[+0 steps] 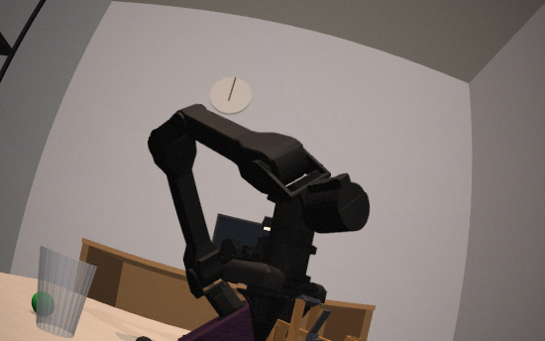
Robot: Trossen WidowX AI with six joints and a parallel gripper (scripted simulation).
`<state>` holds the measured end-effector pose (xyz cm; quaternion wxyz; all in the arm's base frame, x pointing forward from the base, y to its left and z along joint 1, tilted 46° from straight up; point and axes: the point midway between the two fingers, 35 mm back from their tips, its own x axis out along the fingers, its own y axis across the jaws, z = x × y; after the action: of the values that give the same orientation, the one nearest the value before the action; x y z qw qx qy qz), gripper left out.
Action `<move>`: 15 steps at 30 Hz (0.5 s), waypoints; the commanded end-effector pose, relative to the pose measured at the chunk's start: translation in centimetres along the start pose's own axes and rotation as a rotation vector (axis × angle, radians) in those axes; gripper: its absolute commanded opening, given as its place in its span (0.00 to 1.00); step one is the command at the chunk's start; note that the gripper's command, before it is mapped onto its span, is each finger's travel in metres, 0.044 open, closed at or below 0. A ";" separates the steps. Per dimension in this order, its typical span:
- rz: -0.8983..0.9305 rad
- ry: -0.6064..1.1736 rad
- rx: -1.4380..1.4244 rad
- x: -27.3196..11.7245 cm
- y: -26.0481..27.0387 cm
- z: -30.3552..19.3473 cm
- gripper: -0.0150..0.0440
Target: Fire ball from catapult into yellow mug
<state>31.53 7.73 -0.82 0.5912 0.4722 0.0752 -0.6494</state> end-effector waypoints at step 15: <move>-0.009 0.025 -0.504 -1.4 -7.2 -7.1 0.25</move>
<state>29.59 13.77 -5.80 0.6699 0.3487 0.2087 -0.6213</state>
